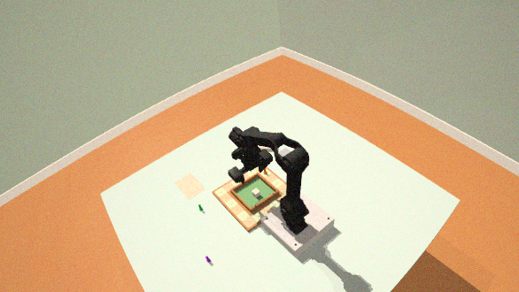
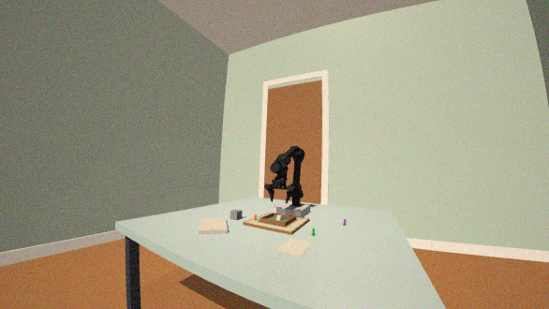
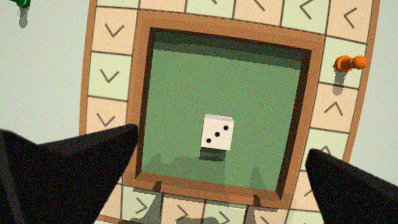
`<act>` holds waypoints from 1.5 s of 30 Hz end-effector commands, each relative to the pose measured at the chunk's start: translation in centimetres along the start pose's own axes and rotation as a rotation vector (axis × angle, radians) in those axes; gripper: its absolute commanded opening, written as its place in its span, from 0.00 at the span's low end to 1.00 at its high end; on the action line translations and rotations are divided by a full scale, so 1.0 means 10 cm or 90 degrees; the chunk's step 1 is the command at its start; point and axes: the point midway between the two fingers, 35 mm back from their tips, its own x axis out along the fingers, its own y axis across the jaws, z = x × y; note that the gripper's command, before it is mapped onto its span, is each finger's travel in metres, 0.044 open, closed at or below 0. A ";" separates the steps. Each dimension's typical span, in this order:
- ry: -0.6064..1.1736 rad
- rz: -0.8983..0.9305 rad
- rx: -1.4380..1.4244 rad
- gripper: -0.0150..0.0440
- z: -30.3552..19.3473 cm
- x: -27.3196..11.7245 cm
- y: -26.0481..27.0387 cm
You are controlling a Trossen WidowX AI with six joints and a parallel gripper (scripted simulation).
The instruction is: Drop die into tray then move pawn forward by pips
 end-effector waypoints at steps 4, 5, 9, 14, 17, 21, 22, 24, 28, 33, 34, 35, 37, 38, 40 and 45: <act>0.050 0.000 0.000 1.00 0.02 0.06 0.00; 0.051 -0.001 0.004 0.96 0.03 0.06 -0.02; 0.072 -0.012 0.069 0.78 0.32 0.18 -0.38; 0.102 -0.024 0.166 0.59 0.60 0.44 -1.04; 0.106 -0.025 0.179 0.59 0.63 0.48 -1.14; 0.106 -0.025 0.179 0.59 0.63 0.48 -1.14; 0.105 -0.025 0.179 0.59 0.63 0.48 -1.14; 0.105 -0.025 0.179 0.59 0.64 0.49 -1.14; 0.105 -0.025 0.179 0.59 0.61 0.63 -1.14; 0.105 -0.025 0.179 0.59 0.61 0.65 -1.14; 0.105 -0.025 0.179 0.59 0.61 0.67 -1.14; 0.105 -0.025 0.179 0.59 0.60 0.69 -1.14; 0.105 -0.025 0.179 0.59 0.60 0.72 -1.15; 0.105 -0.025 0.179 0.59 0.60 0.73 -1.15; 0.105 -0.025 0.179 0.59 0.59 0.77 -1.15; 0.105 -0.025 0.179 0.59 0.58 0.85 -1.15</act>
